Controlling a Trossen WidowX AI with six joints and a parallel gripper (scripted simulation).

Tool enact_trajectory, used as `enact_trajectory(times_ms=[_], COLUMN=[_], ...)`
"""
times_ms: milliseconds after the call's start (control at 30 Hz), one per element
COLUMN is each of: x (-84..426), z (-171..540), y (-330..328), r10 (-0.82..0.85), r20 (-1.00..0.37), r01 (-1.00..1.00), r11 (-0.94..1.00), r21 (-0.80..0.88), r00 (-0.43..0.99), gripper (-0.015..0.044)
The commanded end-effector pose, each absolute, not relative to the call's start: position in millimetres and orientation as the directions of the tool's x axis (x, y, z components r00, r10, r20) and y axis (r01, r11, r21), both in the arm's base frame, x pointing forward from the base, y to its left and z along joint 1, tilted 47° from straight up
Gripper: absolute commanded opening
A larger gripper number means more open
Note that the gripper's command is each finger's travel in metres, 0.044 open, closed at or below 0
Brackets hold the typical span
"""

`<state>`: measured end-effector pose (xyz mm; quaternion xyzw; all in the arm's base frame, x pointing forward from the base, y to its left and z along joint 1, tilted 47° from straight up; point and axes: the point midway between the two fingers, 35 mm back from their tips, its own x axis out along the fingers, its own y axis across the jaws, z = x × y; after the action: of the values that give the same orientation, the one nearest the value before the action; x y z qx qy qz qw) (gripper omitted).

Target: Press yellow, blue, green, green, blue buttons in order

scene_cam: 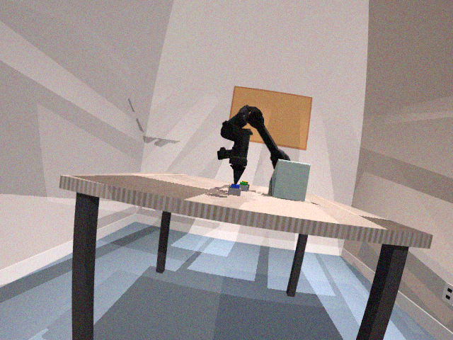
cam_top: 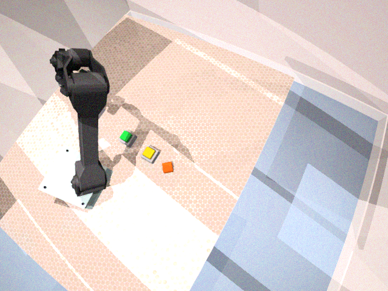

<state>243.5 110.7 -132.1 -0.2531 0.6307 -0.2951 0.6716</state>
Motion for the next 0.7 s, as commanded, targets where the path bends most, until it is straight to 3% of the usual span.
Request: enact_trajectory(times_ms=[0, 667], x=[242.7, 242.6], z=[-137.2, -138.8], y=[104.6, 102.8], r10=[-0.72, -0.72], r20=[-0.693, -0.693], r01=[0.071, 0.071], r11=[0.693, 0.693], r21=[-0.717, -0.717], r00=[0.03, 0.03], gripper=[0.002, 0.002])
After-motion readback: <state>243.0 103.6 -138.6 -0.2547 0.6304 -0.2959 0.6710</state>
